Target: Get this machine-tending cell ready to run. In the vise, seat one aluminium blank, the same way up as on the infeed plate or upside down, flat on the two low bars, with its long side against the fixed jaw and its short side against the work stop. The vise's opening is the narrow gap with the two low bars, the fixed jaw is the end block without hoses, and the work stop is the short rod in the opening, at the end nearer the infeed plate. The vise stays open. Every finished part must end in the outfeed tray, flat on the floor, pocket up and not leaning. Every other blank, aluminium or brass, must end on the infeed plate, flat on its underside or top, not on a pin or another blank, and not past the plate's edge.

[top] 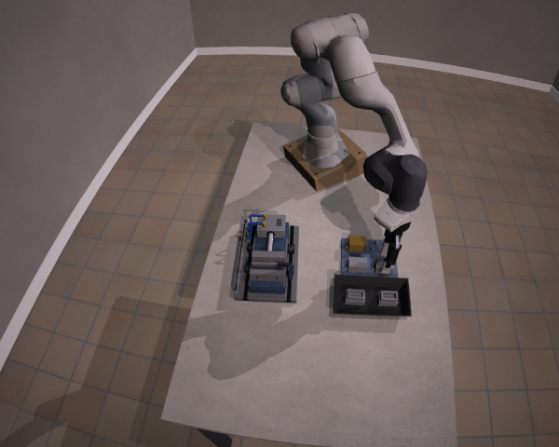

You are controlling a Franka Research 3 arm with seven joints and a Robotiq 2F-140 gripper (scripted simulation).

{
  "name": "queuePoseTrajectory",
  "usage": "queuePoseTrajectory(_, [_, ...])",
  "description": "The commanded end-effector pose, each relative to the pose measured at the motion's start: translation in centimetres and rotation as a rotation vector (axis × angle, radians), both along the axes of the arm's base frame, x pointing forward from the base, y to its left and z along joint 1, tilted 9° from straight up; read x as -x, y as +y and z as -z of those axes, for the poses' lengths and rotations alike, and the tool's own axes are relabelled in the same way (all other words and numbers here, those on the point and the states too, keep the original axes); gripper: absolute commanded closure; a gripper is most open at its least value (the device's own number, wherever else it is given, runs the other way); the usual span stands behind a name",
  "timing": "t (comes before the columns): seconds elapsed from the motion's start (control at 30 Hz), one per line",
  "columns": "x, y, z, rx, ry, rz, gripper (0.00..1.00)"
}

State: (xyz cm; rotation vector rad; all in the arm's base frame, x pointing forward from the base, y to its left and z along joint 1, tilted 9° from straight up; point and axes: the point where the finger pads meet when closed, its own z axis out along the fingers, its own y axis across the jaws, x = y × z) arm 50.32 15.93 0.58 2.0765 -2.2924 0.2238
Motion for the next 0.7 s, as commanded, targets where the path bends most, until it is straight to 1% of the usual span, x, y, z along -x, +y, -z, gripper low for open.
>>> queuePoseTrajectory(0.0, [-0.18,0.07,0.16,-0.001,-0.006,0.003,0.60])
queuePoseTrajectory(0.67, [-0.22,0.00,0.66,-0.001,-0.006,0.003,0.60])
